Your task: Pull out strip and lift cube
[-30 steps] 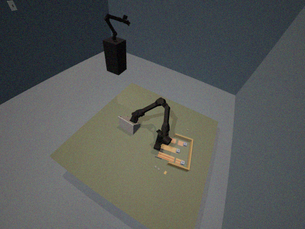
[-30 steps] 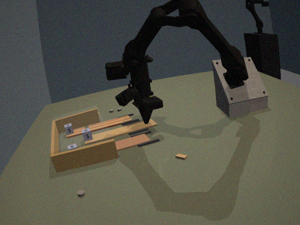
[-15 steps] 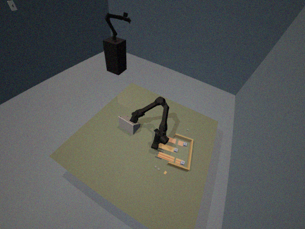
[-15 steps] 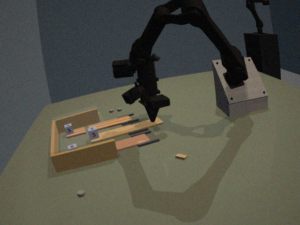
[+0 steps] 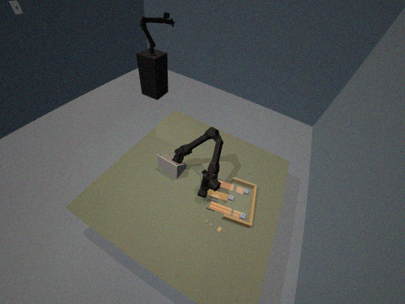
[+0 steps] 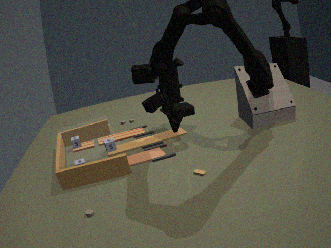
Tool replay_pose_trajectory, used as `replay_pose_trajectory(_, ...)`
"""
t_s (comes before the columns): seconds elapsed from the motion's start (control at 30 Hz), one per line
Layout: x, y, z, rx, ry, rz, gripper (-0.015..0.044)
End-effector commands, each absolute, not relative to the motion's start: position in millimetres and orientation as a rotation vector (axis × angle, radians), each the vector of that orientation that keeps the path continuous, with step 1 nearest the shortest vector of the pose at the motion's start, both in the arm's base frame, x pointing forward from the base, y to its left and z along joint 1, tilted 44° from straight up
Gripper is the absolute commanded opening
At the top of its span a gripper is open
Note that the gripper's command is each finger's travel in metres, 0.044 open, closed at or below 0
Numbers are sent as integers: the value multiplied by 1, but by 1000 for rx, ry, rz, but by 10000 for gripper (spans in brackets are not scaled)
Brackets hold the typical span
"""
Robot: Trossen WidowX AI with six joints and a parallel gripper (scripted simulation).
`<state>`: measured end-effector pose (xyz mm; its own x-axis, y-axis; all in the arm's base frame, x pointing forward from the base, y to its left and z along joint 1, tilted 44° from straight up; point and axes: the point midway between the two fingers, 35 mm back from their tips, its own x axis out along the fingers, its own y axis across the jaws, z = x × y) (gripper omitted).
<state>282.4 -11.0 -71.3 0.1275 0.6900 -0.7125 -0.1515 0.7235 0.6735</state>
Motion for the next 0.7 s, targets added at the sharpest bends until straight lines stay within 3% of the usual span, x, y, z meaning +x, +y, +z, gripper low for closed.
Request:
replay_pose_trajectory(0.0,269,-7,-76,502,1337,656,0)
replay_pose_trajectory(0.67,239,-8,-81,502,1339,655,0)
